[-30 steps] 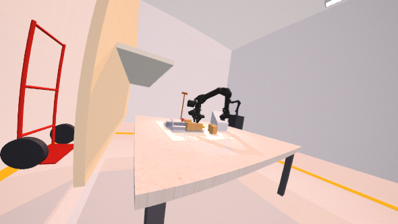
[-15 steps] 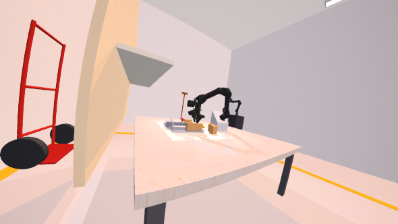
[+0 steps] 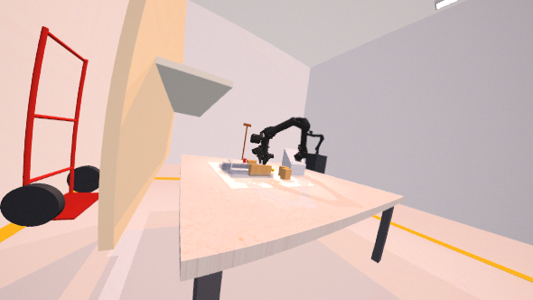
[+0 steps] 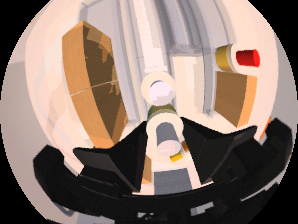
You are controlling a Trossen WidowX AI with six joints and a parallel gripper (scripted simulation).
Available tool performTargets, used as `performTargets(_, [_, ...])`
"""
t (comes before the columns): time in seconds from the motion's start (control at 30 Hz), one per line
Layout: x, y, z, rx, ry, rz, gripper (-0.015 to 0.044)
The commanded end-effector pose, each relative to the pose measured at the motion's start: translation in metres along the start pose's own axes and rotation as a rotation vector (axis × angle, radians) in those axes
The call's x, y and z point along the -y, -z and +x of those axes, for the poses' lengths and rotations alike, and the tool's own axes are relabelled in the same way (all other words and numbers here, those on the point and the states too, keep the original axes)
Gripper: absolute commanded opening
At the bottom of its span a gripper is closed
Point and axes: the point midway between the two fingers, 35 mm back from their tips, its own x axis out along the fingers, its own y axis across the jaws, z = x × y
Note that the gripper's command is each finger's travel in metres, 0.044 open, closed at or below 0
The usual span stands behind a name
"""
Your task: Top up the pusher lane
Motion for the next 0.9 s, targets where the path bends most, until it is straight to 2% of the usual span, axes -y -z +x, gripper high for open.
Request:
performTargets(0.0, [-0.0013,-0.0064,-0.0018,0.017,-0.003,-0.011,0.0])
performTargets(0.87, [-0.0013,-0.0075,0.0037,0.017,-0.003,-0.011,0.0])
